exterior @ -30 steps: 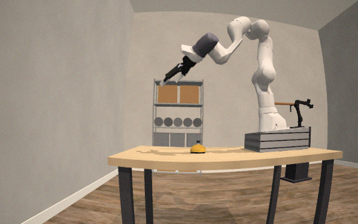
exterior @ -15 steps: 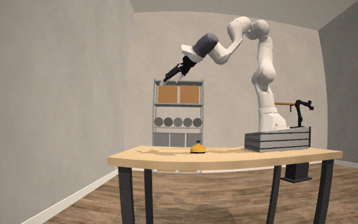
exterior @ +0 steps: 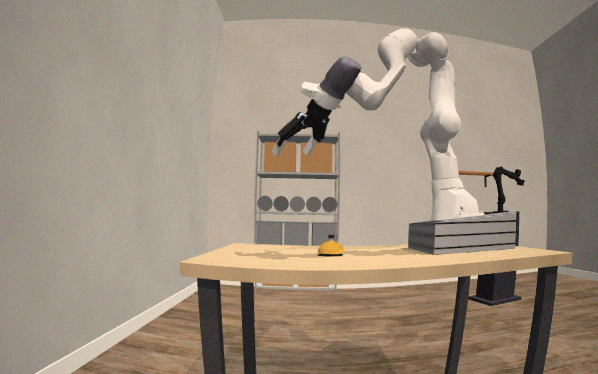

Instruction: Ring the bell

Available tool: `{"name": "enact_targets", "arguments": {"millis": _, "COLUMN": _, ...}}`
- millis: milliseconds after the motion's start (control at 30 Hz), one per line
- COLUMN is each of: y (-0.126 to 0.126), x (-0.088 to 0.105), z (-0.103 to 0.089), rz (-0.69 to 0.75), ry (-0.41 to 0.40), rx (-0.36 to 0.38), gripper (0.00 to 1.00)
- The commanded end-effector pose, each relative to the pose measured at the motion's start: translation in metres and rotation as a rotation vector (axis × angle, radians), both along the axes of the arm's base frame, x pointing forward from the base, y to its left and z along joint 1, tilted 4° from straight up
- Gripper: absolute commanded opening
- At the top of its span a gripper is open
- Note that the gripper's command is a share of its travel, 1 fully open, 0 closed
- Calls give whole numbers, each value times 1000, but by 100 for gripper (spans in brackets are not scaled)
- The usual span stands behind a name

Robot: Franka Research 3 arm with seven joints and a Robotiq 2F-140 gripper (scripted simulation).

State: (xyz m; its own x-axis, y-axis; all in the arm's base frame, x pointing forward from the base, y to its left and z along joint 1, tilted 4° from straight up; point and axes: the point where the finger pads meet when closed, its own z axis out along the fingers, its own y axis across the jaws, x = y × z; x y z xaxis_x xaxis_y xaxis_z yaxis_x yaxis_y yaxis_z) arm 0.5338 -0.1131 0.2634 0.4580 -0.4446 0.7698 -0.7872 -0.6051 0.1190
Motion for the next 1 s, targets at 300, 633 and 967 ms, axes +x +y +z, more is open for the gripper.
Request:
{"name": "enact_targets", "arguments": {"millis": 300, "y": 9, "x": -18, "z": -36, "rz": -242, "ry": -130, "rx": 224, "gripper": 100}}
{"name": "enact_targets", "arguments": {"millis": 633, "y": 16, "x": -31, "z": -58, "rz": -397, "ry": -185, "rx": 348, "gripper": 100}}
{"name": "enact_targets", "arguments": {"millis": 967, "y": 24, "x": -44, "z": -79, "rz": -567, "ry": -241, "rx": 467, "gripper": 100}}
